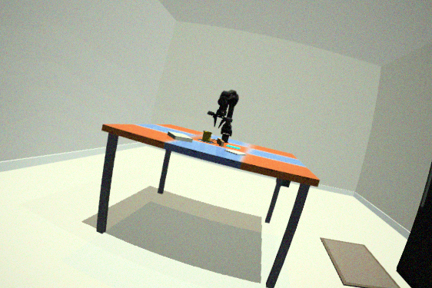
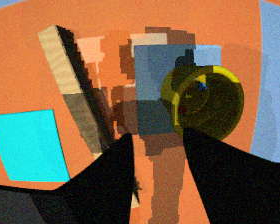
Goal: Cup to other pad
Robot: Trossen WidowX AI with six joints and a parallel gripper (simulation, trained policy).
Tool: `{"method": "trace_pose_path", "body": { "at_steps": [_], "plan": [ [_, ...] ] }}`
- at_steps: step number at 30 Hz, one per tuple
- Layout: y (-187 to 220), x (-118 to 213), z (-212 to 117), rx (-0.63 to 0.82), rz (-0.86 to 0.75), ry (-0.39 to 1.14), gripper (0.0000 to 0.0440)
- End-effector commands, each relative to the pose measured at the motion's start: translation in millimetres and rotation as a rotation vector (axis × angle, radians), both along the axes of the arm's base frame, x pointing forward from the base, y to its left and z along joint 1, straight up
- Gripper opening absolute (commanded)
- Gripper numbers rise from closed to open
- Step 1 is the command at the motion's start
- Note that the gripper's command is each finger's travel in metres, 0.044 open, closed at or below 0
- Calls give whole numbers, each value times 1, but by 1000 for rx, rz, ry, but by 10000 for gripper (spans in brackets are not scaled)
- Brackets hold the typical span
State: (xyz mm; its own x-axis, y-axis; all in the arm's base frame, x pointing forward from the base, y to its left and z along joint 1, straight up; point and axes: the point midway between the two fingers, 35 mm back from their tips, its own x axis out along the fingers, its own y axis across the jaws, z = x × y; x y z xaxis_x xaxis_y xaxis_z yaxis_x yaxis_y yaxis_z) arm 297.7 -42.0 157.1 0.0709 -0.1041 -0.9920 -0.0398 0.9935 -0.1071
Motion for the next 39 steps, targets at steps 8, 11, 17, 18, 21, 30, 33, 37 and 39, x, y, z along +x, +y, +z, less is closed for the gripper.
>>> {"method": "trace_pose_path", "body": {
  "at_steps": [8,11,17,18,21,30,33,37,39],
  "plan": [
    [-17,-6,-31,-8,43,81,149],
    [-21,-7,-40,-8,58,98,152],
    [-26,-10,-61,-4,94,129,158],
    [-27,-10,-64,-3,101,134,159],
    [-29,-11,-75,2,126,146,163],
    [-30,-16,-97,18,231,179,77],
    [-30,-18,-97,17,268,189,12],
    [-29,-18,-92,20,310,190,7],
    [-28,-19,-88,21,331,188,5]
  ]
}}
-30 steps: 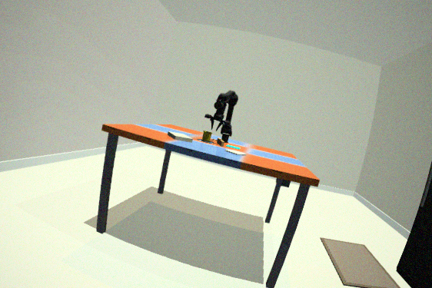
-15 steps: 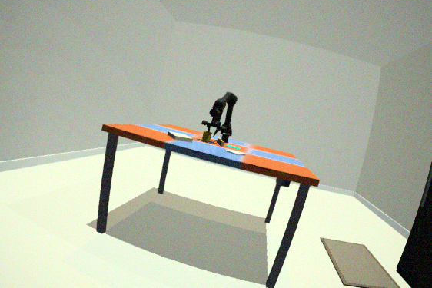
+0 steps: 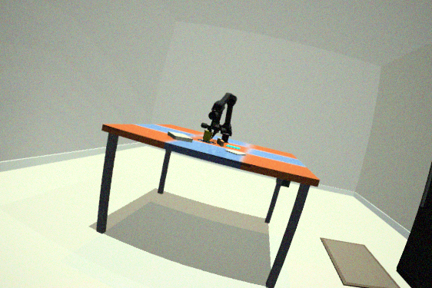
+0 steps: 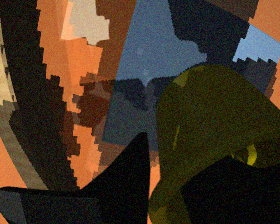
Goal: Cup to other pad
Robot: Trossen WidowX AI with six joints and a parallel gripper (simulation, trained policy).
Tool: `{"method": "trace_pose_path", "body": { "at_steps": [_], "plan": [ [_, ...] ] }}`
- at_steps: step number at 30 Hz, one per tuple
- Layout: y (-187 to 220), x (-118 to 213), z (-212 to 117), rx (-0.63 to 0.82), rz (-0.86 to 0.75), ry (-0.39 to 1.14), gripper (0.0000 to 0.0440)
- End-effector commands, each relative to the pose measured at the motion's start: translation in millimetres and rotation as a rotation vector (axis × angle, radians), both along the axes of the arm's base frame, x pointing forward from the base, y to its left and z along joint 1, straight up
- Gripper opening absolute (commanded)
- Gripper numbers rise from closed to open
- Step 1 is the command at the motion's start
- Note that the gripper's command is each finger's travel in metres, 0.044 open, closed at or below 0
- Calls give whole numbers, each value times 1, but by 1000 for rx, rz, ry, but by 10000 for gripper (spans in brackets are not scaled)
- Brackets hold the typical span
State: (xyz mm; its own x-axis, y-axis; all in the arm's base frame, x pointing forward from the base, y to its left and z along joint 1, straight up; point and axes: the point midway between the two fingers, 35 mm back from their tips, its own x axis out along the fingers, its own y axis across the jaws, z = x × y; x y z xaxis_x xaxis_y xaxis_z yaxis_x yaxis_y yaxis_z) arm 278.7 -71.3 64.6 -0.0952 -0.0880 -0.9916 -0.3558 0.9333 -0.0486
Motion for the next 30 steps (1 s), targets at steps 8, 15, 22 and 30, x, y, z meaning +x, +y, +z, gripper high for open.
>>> {"method": "trace_pose_path", "body": {
  "at_steps": [8,15,22,30],
  "plan": [
    [12,-3,23,24,73,-14,5],
    [24,-2,40,33,108,-33,15],
    [37,2,53,34,145,-55,10],
    [57,6,62,33,189,-86,0]
  ]
}}
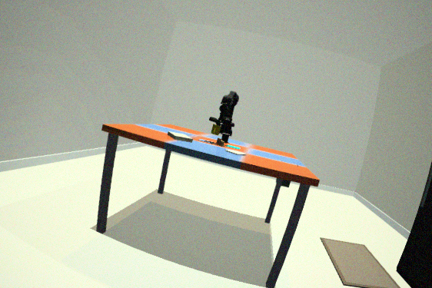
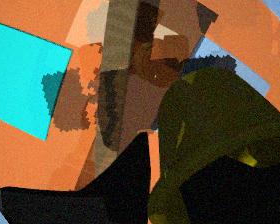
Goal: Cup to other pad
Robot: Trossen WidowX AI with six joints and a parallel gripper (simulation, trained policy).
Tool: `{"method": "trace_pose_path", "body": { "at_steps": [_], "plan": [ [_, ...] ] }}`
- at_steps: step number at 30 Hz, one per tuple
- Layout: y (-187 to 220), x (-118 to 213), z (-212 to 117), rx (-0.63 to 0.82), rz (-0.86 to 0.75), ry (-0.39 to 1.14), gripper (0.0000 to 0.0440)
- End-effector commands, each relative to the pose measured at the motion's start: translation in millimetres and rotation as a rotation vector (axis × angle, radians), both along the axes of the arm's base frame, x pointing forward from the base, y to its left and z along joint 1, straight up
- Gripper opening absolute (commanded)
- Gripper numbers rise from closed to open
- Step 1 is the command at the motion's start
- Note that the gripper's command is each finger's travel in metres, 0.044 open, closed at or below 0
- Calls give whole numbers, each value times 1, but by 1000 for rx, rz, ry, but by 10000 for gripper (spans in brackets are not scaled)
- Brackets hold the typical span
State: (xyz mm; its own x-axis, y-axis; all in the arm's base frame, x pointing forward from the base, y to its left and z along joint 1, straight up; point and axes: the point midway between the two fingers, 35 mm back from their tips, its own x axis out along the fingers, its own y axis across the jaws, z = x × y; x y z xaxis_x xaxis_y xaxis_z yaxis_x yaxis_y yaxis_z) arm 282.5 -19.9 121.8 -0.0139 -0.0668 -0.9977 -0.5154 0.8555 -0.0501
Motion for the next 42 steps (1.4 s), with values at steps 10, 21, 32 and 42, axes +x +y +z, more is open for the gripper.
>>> {"method": "trace_pose_path", "body": {
  "at_steps": [10,21,32,42],
  "plan": [
    [34,4,10,7,56,-58,0],
    [67,0,11,14,100,-94,0],
    [99,-12,4,22,144,-121,0],
    [124,-26,-8,33,172,-139,0]
  ]
}}
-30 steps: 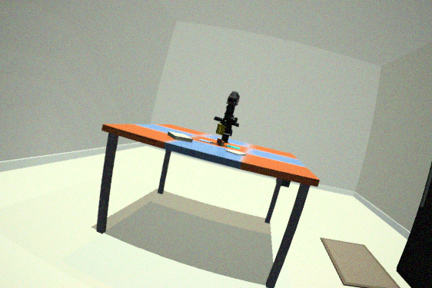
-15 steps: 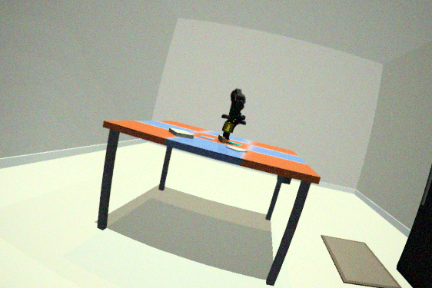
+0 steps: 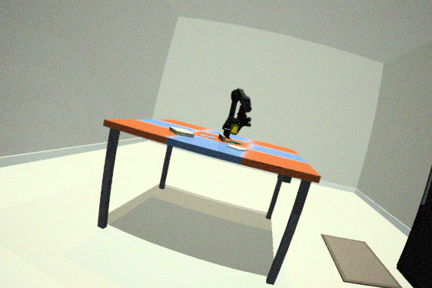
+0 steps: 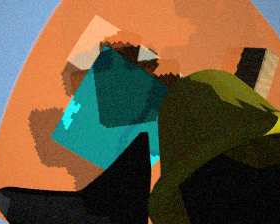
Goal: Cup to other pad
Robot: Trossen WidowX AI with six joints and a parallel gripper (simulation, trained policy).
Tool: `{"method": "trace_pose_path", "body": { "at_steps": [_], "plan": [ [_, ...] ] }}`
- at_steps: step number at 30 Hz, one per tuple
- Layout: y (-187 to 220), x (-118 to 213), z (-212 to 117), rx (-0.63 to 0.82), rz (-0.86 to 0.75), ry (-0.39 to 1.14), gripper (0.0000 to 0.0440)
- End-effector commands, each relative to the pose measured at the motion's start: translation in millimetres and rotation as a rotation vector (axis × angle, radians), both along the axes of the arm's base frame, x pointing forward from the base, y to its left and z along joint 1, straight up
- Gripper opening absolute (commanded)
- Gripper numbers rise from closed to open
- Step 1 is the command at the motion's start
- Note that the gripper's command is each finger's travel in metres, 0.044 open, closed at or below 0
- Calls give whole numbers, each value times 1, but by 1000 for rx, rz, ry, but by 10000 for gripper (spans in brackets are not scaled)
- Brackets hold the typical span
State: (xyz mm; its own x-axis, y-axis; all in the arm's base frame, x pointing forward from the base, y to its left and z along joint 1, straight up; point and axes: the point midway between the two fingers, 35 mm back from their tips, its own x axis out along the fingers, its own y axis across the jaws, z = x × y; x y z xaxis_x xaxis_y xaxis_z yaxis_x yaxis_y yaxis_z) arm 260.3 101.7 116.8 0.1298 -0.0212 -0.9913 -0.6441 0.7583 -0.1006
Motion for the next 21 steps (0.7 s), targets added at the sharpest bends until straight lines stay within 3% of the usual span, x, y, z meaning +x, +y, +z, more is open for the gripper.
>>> {"method": "trace_pose_path", "body": {
  "at_steps": [1,10,21],
  "plan": [
    [5,-6,-4,-1,2,-5,0],
    [17,-19,-21,4,6,-14,6],
    [18,-34,-44,-2,-13,-14,52]
  ]
}}
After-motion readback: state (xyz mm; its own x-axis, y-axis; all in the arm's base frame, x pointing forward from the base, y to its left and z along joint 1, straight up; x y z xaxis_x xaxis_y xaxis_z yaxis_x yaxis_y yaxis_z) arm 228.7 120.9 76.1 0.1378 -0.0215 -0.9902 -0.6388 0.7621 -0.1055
